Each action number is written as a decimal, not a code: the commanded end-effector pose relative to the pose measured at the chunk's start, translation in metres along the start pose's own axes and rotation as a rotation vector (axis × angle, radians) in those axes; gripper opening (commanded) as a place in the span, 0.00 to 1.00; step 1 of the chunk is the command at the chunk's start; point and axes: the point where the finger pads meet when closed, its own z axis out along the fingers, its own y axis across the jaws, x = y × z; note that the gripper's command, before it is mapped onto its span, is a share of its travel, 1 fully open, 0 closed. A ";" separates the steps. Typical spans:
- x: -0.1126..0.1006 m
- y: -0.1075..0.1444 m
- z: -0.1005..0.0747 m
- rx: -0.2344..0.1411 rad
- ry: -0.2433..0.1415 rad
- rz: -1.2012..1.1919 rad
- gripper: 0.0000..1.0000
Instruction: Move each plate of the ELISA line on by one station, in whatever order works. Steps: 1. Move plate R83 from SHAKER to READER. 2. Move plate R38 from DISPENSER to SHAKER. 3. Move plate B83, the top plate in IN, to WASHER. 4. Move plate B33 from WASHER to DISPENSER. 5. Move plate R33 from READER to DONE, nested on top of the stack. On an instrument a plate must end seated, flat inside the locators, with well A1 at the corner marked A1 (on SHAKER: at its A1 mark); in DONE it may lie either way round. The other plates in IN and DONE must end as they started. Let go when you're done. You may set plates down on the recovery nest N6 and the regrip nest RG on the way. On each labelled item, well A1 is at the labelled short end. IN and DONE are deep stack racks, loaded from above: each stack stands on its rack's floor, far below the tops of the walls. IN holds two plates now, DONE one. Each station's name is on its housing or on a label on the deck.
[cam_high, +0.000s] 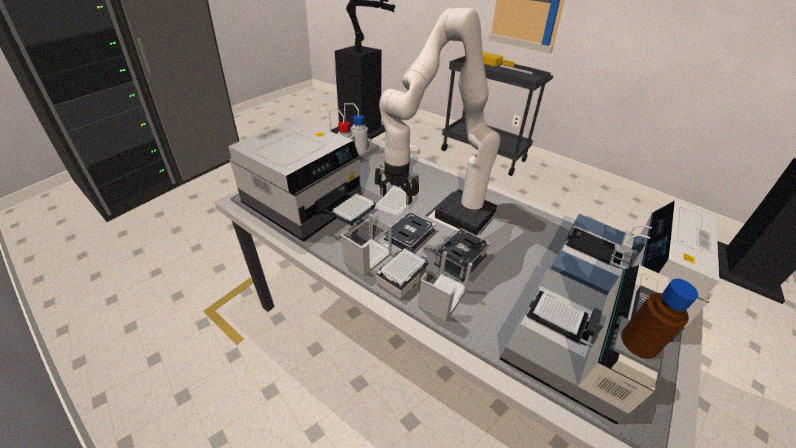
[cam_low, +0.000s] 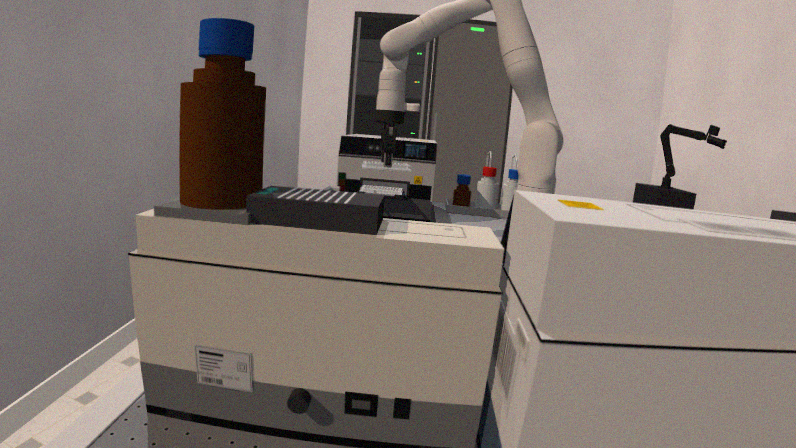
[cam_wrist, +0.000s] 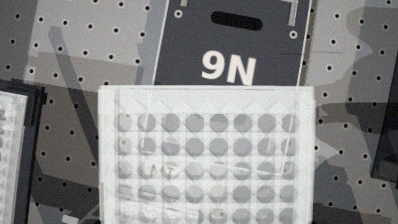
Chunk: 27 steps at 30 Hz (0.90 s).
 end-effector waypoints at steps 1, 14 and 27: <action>0.007 0.005 -0.004 0.006 -0.011 -0.020 0.94; 0.021 0.041 -0.003 0.005 -0.011 -0.104 0.94; 0.035 0.074 -0.003 0.007 -0.010 -0.192 0.94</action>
